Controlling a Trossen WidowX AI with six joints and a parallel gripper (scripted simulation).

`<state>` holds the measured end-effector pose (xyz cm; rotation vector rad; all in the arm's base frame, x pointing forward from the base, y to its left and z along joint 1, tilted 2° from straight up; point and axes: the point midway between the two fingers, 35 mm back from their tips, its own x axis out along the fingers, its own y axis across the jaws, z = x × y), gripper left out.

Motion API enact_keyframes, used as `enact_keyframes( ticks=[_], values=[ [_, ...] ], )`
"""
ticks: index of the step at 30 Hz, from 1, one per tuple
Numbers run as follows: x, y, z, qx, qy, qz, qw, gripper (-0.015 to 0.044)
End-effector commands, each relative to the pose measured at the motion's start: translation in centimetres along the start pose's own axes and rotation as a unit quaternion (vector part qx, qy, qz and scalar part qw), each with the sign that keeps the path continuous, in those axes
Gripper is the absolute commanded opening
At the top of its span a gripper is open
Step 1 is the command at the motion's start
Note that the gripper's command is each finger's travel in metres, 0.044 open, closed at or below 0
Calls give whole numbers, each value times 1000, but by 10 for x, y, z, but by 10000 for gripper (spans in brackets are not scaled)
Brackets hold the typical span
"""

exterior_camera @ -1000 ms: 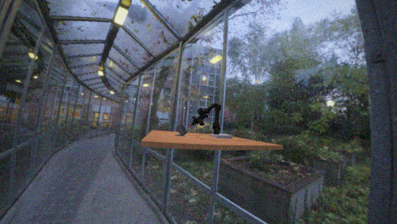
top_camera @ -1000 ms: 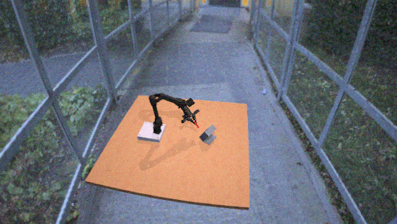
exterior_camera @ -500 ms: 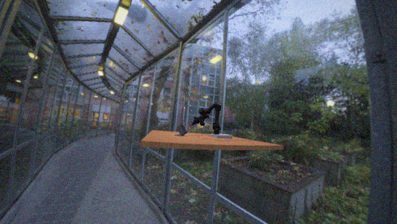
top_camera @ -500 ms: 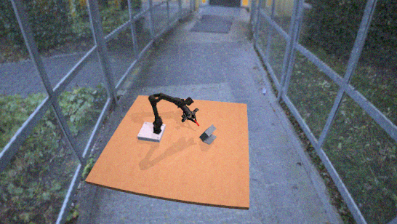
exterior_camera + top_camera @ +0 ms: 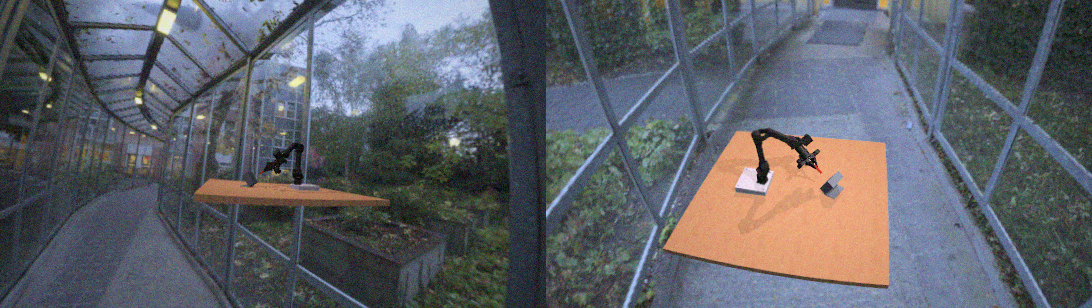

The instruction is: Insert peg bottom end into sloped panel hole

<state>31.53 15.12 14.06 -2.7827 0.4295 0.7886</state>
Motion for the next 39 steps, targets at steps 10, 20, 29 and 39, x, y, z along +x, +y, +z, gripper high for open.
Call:
enact_keyframes(
  ticks=[10, 20, 29, 39],
  values=[
    [17, -5, 2, -32, 8, -8, 999, 0],
    [28, -7, 2, -52, 15, -12, 998, 0],
    [34, -8, 3, -64, 22, -15, 998, 0],
    [43, -8, 2, -64, 23, -15, 998, 0]
  ],
)
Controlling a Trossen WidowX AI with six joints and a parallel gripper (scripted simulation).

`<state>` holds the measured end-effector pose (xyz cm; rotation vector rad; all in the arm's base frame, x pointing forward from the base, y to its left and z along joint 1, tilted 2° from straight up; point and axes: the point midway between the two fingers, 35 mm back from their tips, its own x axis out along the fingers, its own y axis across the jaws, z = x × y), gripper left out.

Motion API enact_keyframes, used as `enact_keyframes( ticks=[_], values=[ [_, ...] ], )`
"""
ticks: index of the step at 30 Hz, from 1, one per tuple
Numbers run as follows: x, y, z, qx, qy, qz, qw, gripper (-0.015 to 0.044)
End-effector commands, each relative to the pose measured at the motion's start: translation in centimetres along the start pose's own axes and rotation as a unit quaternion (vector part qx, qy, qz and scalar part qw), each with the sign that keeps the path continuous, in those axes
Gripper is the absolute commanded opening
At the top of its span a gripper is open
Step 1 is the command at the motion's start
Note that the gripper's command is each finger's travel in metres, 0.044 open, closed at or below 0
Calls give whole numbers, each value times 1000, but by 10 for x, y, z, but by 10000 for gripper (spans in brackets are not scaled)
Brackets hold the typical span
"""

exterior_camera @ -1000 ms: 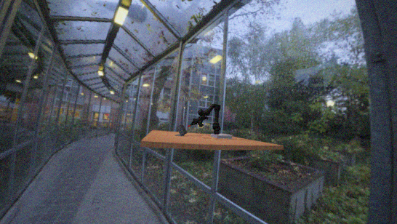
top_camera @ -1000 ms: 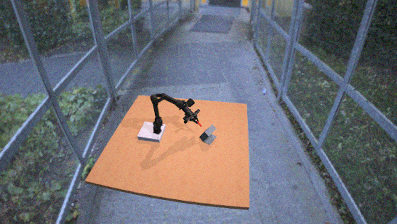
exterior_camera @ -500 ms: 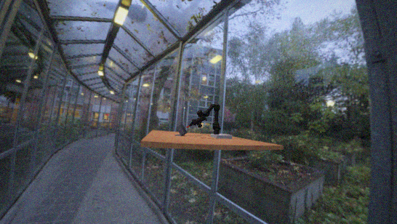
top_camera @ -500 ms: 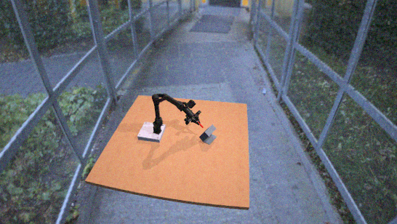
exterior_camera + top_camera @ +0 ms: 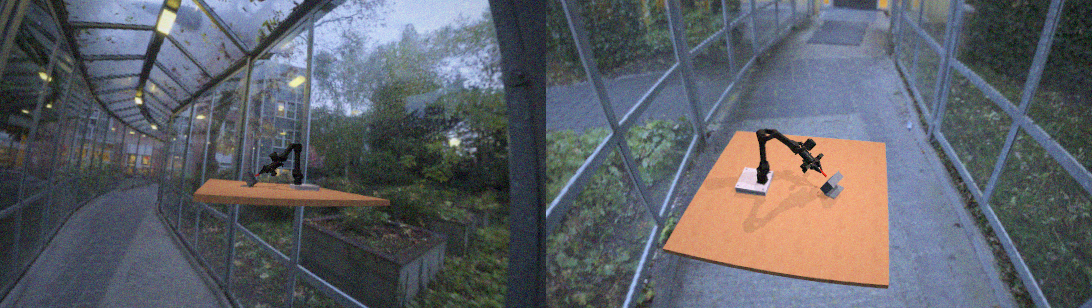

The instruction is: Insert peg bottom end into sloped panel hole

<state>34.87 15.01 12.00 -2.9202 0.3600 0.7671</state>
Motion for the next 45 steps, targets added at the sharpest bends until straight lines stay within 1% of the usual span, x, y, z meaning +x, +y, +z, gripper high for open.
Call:
enact_keyframes(
  ticks=[1, 10, 26, 45],
  values=[
    [6, 0, 1, -3, -2, -1, 1000, 0],
    [19, 0, 1, -3, -1, -1, 1000, 0],
    [14, 1, 0, -1, 0, 1, 1000, 0],
    [23, -1, 2, -1, 0, 1, 1000, 0]
  ],
)
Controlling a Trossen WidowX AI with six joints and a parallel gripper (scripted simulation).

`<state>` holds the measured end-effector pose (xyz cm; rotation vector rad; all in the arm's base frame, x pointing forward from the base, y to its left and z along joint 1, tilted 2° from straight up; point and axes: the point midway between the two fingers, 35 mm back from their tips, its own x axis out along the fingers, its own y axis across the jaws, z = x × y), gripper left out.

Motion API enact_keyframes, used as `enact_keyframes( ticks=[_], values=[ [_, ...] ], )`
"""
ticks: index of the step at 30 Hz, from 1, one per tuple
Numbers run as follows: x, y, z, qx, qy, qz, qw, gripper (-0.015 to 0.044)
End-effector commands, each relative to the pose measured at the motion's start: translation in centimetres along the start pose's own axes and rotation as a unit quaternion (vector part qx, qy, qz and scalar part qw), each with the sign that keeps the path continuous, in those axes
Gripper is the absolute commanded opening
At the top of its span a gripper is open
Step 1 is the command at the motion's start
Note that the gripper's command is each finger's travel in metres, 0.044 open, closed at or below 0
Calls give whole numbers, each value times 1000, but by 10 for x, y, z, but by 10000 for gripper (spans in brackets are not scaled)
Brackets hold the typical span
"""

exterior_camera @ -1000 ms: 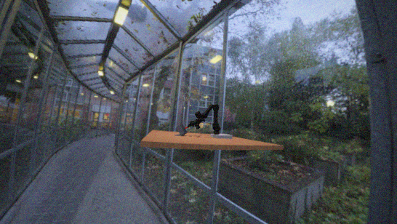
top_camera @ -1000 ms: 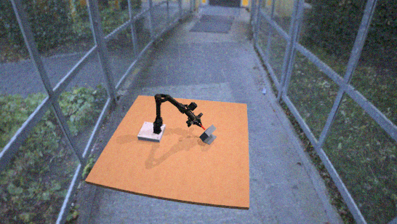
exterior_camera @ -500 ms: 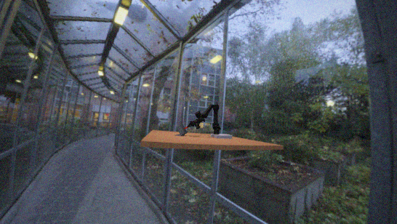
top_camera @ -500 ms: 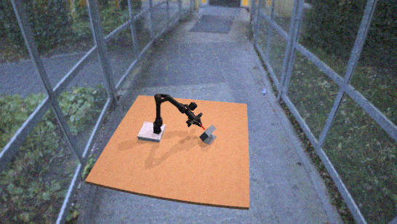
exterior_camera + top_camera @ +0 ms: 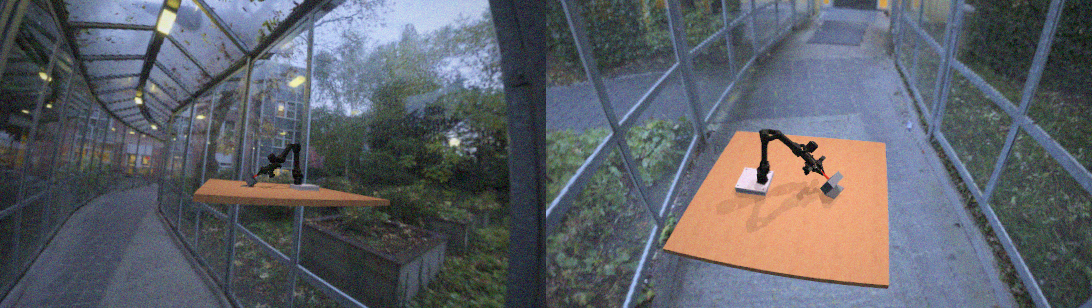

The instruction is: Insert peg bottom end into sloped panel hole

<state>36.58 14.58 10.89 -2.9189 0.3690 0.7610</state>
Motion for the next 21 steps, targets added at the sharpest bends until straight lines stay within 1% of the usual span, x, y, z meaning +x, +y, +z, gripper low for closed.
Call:
enact_keyframes(
  ticks=[1, 21],
  values=[
    [2, -1, 1, -2, -1, -2, 1000, 0],
    [16, -2, 1, -2, -1, -2, 1000, 0]
  ],
)
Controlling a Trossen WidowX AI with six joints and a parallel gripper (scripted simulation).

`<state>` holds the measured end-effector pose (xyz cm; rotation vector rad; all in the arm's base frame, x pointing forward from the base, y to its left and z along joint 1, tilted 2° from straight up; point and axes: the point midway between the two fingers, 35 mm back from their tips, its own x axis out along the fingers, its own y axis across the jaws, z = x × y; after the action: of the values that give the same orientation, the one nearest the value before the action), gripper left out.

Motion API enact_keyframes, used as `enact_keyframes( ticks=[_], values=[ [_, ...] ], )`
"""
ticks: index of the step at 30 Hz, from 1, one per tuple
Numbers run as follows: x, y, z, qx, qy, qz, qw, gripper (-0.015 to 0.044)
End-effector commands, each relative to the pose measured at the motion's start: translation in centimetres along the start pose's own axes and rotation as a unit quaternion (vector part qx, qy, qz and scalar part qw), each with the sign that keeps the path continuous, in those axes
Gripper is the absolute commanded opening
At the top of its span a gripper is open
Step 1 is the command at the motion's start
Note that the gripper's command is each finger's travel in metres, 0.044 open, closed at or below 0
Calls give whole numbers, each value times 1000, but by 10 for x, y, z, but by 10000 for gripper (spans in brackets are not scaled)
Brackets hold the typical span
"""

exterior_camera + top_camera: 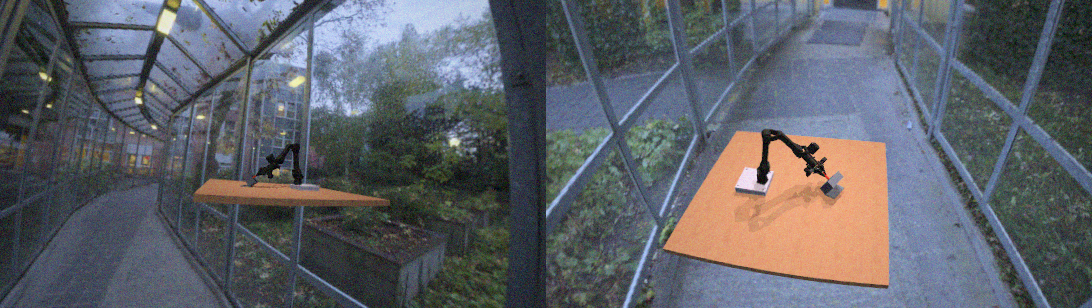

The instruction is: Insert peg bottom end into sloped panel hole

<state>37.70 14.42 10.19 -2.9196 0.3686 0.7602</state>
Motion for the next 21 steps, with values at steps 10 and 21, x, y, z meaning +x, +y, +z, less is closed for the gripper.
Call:
enact_keyframes(
  ticks=[10, 21],
  values=[
    [10, -1, 1, -2, -1, -2, 1000, 0],
    [16, -1, 1, -2, -1, -2, 1000, 0]
  ],
)
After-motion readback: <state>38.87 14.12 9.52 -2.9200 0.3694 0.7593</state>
